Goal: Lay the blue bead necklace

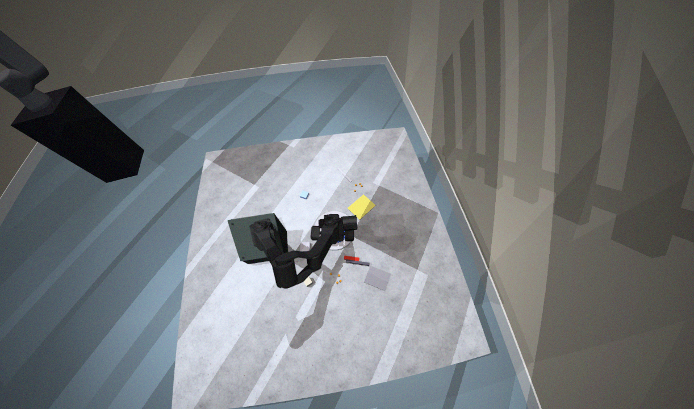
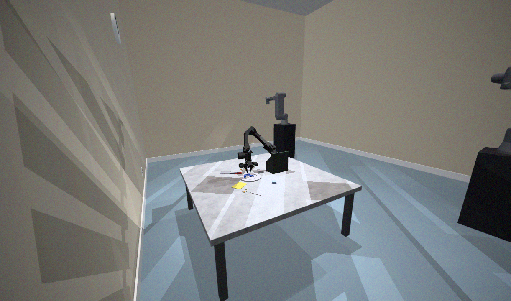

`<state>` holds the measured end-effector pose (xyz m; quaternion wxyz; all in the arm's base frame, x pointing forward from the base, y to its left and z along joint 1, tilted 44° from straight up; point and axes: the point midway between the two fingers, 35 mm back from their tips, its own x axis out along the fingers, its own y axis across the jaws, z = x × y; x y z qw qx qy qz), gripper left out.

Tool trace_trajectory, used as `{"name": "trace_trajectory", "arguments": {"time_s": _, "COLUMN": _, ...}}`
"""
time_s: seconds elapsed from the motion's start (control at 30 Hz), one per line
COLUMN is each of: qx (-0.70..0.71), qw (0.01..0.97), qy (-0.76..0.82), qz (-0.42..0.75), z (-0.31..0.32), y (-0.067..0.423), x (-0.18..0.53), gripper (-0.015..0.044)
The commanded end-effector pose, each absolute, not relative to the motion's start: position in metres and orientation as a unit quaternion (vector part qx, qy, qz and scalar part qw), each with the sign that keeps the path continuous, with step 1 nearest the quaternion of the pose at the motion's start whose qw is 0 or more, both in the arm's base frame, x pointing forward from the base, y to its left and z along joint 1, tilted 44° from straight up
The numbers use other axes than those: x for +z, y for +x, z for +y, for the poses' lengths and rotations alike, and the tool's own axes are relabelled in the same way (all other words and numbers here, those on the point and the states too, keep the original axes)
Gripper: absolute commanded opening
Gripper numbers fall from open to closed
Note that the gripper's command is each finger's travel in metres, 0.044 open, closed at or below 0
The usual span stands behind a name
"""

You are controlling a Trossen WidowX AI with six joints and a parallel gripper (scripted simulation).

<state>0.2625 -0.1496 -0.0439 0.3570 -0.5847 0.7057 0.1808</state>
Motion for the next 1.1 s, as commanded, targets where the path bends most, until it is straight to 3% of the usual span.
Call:
{"name": "trace_trajectory", "arguments": {"time_s": 0.0, "qx": 0.186, "qw": 0.353, "qy": -0.583, "qz": 0.707, "z": -0.1531, "y": 0.2596, "x": -0.0508, "gripper": 0.012}}
{"name": "trace_trajectory", "arguments": {"time_s": 0.33, "qx": 0.187, "qw": 0.352, "qy": -0.583, "qz": 0.708, "z": -0.1579, "y": 0.2581, "x": -0.0561, "gripper": 0.012}}
{"name": "trace_trajectory", "arguments": {"time_s": 0.5, "qx": 0.183, "qw": 0.354, "qy": -0.583, "qz": 0.708, "z": -0.1579, "y": 0.259, "x": -0.0536, "gripper": 0.0}}
{"name": "trace_trajectory", "arguments": {"time_s": 1.07, "qx": 0.183, "qw": 0.354, "qy": -0.583, "qz": 0.708, "z": -0.1579, "y": 0.259, "x": -0.0536, "gripper": 0.0}}
